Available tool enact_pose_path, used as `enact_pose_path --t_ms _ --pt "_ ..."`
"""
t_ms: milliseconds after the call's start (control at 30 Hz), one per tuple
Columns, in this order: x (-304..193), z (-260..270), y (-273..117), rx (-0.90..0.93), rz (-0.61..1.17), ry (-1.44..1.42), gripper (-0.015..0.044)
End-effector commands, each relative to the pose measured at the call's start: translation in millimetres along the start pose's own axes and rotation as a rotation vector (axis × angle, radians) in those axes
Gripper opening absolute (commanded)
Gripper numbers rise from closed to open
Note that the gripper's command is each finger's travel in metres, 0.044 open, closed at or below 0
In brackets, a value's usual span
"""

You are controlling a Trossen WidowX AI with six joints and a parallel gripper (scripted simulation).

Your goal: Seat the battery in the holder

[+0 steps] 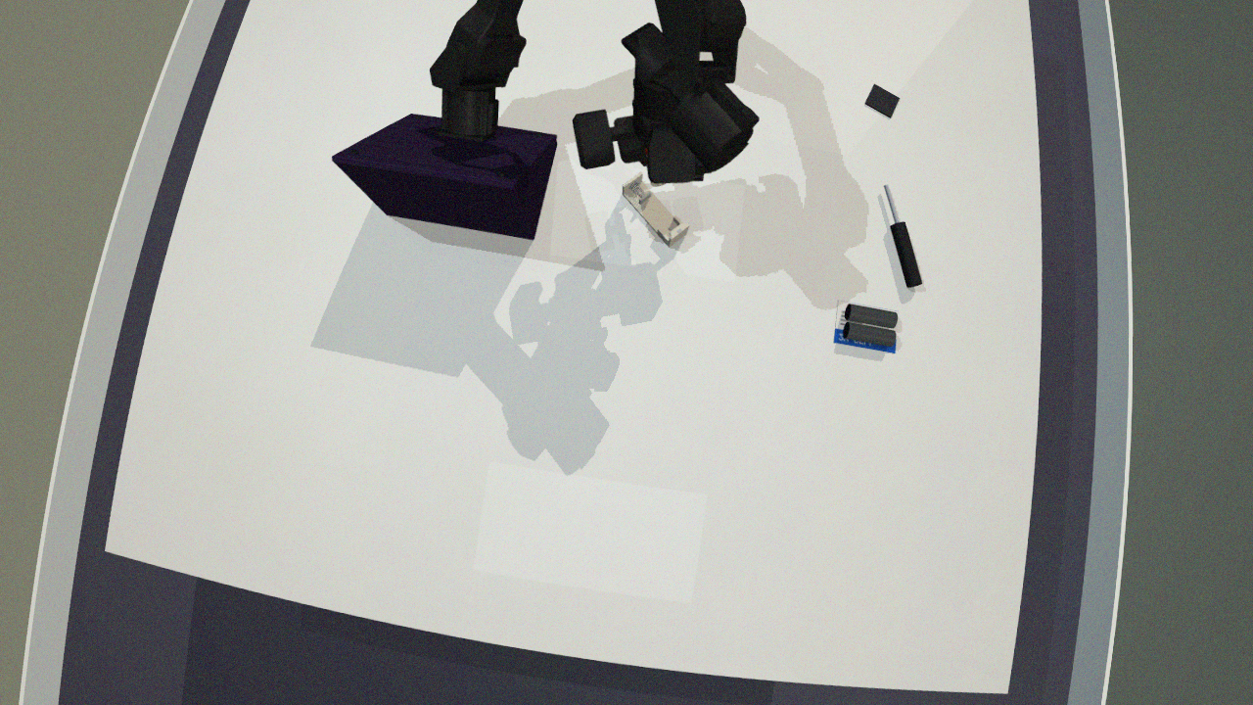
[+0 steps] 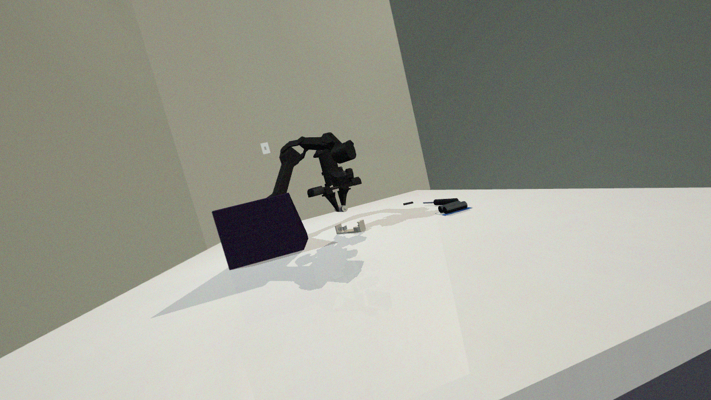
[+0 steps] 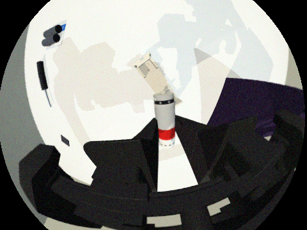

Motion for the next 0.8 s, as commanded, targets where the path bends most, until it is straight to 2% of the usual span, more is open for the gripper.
enact_pose_path --t_ms 0,300,533,767 --pt "14 -1 -2 -0.003 0.004 -0.142 0.0071" --pt "45 -4 -7 0.003 0.004 -0.502 0.0071" --pt "44 -5 -6 0.005 -0.003 -0.507 0.0071" --pt "43 -6 8 0.01 -0.082 -0.503 0.0071"
Point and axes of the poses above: the point midway between the two fingers, 35 mm back from their tips, its own y axis out along the fingers, its own z axis across the jaws, x = y × z, the point moved 7 cm from there along -y, back along the fingers, and after that the axes turned 3 degrees about -y, right-handed, at the moved point
